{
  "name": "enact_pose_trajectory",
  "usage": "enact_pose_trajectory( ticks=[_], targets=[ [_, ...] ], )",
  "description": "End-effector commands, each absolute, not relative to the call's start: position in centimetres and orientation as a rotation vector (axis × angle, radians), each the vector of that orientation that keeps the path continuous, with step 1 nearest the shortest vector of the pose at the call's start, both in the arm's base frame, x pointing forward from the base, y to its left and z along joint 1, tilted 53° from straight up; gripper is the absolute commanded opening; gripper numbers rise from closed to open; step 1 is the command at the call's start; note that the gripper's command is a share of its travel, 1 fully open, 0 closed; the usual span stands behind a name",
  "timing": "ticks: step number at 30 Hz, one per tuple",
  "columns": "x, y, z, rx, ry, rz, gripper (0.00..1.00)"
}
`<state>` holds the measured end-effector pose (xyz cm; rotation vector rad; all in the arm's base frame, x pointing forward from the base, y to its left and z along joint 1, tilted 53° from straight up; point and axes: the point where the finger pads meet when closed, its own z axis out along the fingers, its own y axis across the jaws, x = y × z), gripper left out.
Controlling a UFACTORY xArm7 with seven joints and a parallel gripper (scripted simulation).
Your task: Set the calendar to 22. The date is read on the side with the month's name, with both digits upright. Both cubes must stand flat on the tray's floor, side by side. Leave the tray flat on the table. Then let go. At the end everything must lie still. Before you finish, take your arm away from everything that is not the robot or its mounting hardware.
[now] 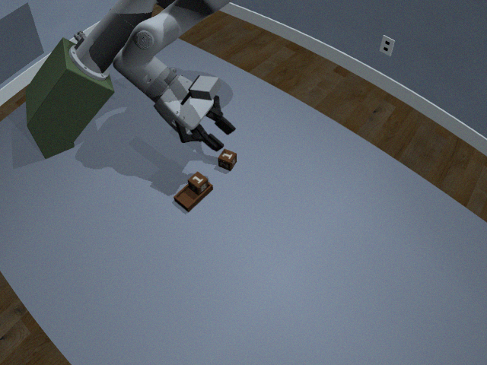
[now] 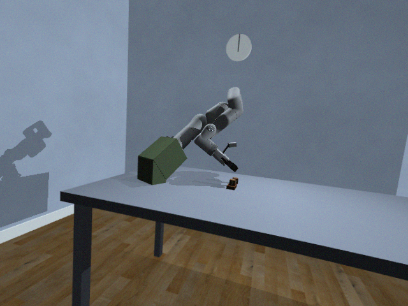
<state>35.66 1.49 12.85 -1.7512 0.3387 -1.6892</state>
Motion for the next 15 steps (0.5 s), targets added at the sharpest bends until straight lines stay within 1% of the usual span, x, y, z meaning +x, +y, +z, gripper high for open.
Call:
enact_pose_trajectory(
  ticks=[1,15],
  targets=[
    [35.69,1.45,12.81,-1.752,0.34,-1.691,0.49],
    [36.12,2.08,12.23,-1.752,0.34,-1.691,0.49]
  ],
)
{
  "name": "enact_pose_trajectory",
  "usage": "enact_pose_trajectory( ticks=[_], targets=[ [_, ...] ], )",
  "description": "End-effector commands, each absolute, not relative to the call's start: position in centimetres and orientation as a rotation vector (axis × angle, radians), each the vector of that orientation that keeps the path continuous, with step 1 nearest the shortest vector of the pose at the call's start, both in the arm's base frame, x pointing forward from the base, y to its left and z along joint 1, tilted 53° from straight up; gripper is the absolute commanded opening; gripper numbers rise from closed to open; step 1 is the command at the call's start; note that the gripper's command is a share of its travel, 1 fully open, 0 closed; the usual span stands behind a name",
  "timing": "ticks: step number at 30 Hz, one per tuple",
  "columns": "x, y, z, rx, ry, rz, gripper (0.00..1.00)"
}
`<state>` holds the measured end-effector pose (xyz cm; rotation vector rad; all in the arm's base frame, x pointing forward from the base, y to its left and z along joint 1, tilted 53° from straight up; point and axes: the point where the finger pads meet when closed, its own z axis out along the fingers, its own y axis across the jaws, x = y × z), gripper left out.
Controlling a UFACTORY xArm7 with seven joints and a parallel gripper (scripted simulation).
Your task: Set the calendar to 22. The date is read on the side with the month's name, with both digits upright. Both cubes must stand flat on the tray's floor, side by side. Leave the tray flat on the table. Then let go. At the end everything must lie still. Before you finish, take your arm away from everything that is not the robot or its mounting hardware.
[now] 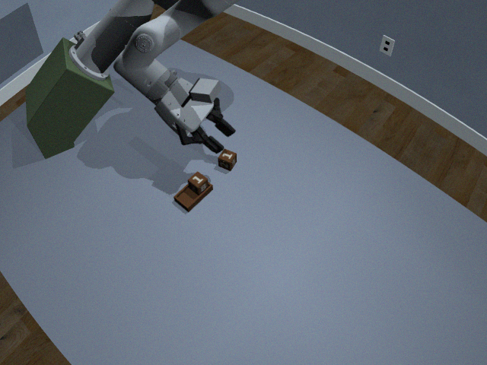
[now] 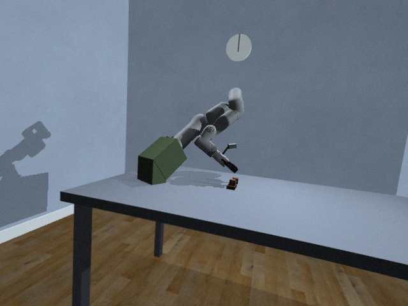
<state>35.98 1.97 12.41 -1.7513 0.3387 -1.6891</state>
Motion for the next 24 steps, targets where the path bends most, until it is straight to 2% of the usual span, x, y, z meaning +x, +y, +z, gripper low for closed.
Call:
enact_pose_trajectory(
  ticks=[1,24],
  targets=[
    [36.2,2.2,12.2,-1.752,0.34,-1.691,0.49],
    [37.9,4.7,9.8,-1.752,0.34,-1.691,0.49]
  ],
)
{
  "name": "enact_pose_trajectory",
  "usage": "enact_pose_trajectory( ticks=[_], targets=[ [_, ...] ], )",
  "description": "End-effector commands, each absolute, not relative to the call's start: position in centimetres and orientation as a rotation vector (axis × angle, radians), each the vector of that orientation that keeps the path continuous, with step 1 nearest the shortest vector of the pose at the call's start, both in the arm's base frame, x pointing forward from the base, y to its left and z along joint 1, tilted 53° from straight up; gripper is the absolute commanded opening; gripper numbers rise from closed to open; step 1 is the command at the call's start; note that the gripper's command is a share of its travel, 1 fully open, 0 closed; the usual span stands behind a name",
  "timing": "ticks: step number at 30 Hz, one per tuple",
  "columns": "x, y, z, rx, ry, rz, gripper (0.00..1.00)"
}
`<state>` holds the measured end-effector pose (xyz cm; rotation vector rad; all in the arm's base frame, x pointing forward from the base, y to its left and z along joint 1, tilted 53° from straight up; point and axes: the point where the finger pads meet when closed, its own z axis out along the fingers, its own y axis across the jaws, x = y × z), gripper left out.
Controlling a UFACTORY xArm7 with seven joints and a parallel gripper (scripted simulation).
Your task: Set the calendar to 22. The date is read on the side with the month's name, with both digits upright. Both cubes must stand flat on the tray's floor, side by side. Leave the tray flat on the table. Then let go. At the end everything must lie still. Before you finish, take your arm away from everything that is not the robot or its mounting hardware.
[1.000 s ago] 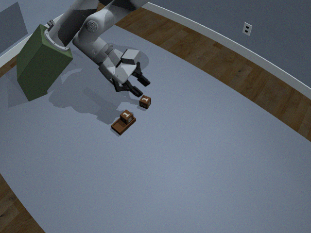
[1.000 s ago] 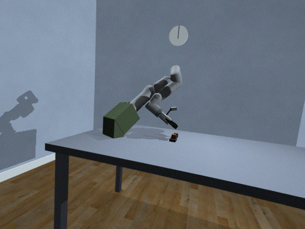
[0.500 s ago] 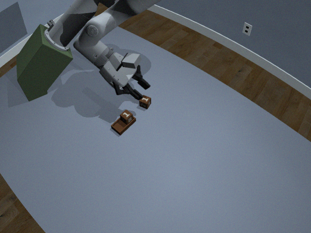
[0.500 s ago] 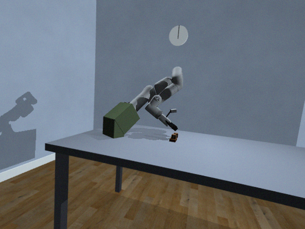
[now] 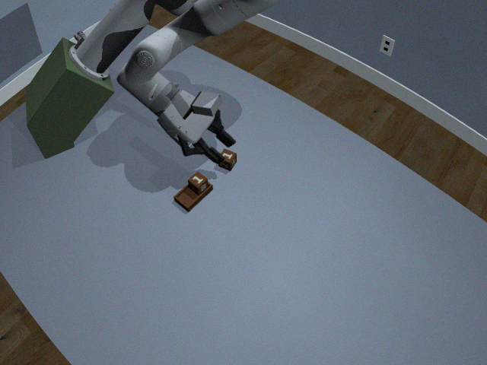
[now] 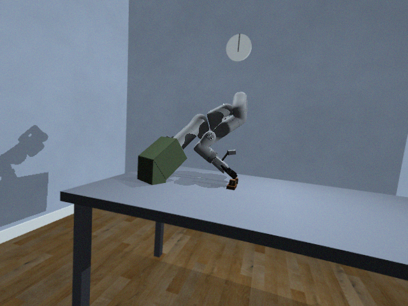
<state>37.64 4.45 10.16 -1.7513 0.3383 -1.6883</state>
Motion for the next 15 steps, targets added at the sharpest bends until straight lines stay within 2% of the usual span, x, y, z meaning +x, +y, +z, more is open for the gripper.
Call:
enact_pose_trajectory(
  ticks=[1,15],
  targets=[
    [37.98,4.83,9.72,-1.752,0.34,-1.691,0.49],
    [38.65,5.82,8.81,-1.752,0.34,-1.691,0.49]
  ],
)
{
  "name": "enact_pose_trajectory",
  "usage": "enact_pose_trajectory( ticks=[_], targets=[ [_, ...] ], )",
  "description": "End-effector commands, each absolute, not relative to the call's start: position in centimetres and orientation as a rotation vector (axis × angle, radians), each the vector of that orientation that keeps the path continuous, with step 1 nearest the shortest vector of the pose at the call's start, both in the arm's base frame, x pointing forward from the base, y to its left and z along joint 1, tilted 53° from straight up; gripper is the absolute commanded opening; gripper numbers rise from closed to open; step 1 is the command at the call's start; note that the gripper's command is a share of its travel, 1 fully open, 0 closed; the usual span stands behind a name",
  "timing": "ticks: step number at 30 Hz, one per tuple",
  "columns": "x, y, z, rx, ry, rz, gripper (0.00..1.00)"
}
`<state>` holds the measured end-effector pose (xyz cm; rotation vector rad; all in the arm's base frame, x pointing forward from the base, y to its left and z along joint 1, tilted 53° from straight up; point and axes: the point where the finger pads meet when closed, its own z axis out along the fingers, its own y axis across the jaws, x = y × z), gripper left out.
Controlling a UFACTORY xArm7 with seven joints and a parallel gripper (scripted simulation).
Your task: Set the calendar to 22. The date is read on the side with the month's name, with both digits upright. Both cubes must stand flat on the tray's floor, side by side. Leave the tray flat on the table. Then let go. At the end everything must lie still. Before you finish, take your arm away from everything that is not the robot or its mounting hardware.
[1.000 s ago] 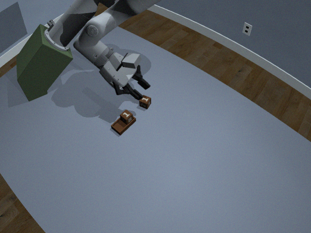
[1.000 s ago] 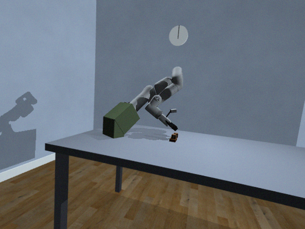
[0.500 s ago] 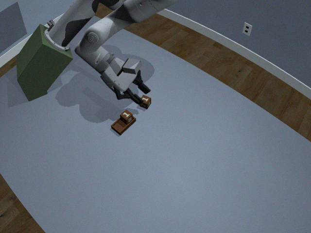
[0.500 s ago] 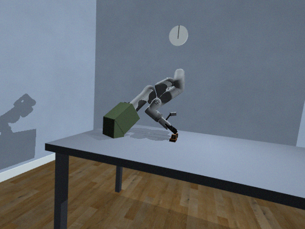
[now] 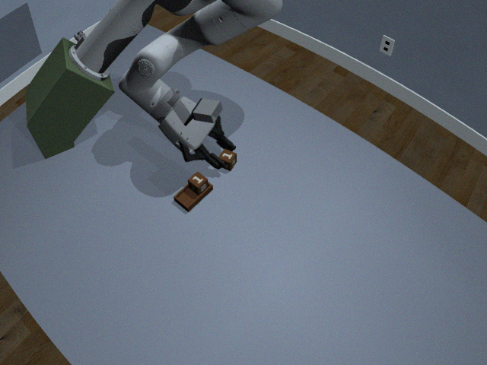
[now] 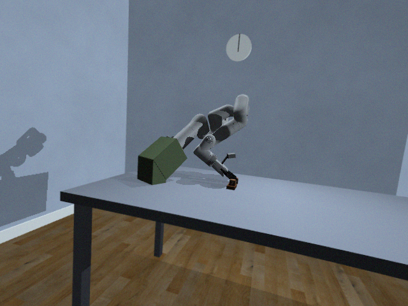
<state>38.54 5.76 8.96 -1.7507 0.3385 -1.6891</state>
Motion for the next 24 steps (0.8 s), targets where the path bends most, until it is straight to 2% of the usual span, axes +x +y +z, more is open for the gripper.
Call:
enact_pose_trajectory(
  ticks=[1,24],
  targets=[
    [38.68,5.87,8.77,-1.752,0.34,-1.691,0.49],
    [38.78,6.01,8.64,-1.752,0.34,-1.691,0.49]
  ],
)
